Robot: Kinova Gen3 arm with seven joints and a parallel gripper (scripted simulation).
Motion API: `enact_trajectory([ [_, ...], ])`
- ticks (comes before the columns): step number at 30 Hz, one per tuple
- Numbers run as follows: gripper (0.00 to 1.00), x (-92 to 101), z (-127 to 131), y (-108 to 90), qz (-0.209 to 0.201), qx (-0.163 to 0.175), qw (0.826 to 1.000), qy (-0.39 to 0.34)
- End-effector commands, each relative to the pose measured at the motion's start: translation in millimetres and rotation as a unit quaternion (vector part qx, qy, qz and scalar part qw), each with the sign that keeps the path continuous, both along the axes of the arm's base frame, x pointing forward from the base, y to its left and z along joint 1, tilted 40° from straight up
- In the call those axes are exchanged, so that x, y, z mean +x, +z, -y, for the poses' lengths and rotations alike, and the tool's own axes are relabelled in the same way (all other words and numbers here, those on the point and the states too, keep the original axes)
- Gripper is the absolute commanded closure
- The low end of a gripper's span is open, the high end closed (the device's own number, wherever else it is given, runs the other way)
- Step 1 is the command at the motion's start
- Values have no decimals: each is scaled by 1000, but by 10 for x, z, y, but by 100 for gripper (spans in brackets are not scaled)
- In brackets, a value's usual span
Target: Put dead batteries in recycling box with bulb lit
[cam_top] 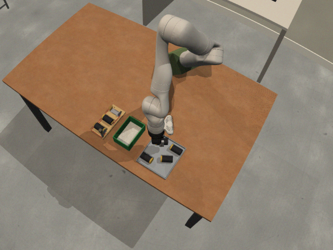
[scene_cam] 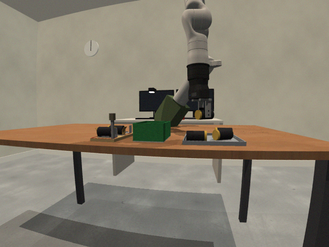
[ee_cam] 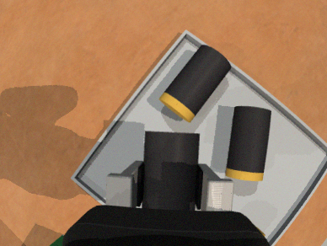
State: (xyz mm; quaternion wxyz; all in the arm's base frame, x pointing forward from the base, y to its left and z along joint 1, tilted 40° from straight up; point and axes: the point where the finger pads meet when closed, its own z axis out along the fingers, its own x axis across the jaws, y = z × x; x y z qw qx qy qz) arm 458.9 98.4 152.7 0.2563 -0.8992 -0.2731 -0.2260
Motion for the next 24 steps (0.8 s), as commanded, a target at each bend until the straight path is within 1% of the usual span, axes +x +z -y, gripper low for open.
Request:
enact_trajectory([
  [1,43,6,193,134,5,-3,1000,-12],
  [3,43,-28,261,225,5,-3,1000,-12],
  [5,43,-28,261,225,5,-3,1000,-12],
  [9,43,-86,377,380,5,-3,1000,-12],
  [12,43,-113,430,452,5,-3,1000,-12],
  [15,43,-123,451,480,5,-3,1000,-12],
  [24,43,-124,453,482,5,-3,1000,-12],
])
